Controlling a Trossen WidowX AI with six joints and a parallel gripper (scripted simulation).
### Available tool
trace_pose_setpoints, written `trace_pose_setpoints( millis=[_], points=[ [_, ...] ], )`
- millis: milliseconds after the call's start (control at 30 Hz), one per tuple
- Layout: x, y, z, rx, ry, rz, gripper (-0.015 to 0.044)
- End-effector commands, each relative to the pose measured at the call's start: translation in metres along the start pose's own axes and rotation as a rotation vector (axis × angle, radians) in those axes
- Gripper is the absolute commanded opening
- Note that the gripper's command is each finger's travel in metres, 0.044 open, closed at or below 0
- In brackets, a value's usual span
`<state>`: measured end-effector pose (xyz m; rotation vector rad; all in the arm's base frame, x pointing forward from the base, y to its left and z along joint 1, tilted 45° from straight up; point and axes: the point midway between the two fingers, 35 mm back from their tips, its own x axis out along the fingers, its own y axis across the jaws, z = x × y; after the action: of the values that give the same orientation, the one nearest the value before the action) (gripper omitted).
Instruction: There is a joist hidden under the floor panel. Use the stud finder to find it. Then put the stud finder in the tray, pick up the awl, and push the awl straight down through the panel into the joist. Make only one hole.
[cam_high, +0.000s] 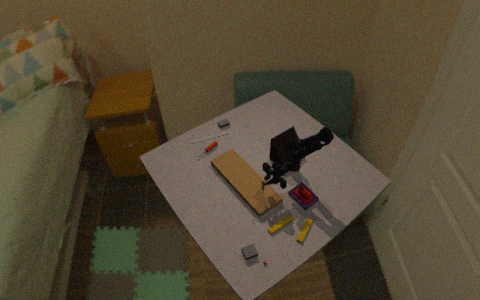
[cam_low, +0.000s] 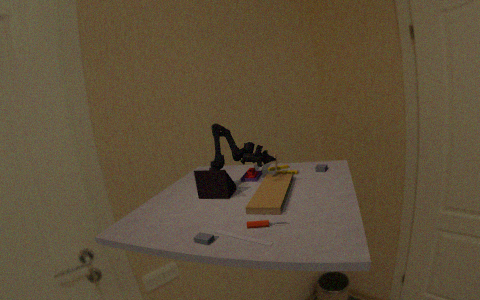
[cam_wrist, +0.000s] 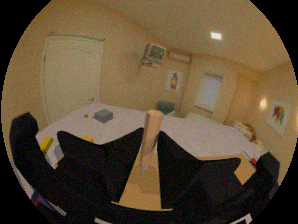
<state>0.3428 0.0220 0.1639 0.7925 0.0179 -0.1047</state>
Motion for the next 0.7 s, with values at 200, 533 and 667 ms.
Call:
trace_pose_setpoints(
  millis=[200,533,667],
  points=[
    [0.0003,-0.0012,-0.0040,0.005,-0.007,-0.006,0.0000],
    [0.0004,-0.0012,-0.0089,0.005,-0.007,-0.006,0.0000],
    [0.0005,-0.0013,-0.0106,0.006,-0.007,-0.006,0.0000]
  ],
)
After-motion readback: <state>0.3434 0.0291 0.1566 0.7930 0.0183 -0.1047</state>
